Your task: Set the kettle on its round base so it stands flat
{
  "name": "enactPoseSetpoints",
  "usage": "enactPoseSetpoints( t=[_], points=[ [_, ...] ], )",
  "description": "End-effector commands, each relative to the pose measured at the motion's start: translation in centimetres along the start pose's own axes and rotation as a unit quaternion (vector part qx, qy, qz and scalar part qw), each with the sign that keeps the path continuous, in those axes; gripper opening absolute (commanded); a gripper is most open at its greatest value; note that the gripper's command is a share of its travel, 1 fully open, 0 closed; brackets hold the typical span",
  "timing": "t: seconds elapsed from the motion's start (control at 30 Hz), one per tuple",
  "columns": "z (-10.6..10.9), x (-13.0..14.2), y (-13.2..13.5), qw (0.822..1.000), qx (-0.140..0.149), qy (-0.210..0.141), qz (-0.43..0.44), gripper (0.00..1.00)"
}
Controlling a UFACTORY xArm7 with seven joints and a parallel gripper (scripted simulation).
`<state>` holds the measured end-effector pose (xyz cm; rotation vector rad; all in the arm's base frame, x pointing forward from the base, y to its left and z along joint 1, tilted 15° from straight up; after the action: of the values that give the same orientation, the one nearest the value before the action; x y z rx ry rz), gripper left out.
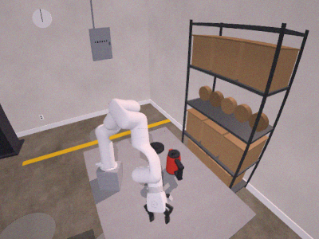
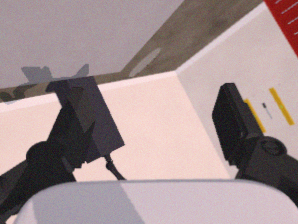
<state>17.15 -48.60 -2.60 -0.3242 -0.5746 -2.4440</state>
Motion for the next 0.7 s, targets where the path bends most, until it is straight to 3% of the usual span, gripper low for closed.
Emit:
enactPoseSetpoints(
  t=[0.0, 0.53, 0.57, 0.67],
  points=[
    [0.07, 0.15, 0.17, 1.000, 0.002, -0.001, -0.001, 1.00],
    [0.07, 0.15, 0.17, 1.000, 0.002, -0.001, -0.001, 1.00],
    [0.07, 0.15, 0.17, 1.000, 0.002, -0.001, -0.001, 0.81],
    [0.07, 0.15, 0.19, 1.000, 0.002, -0.001, -0.001, 0.81]
  ],
)
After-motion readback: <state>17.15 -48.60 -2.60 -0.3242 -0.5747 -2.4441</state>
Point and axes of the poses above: the point where the finger pads meet when closed, its own z axis back along the fingers, its own y axis across the jaws, x = y × z, the point moved 5 cm from there along z, back along the fingers, and after that the axes turned 1 degree about -z, right-handed, at the moved point
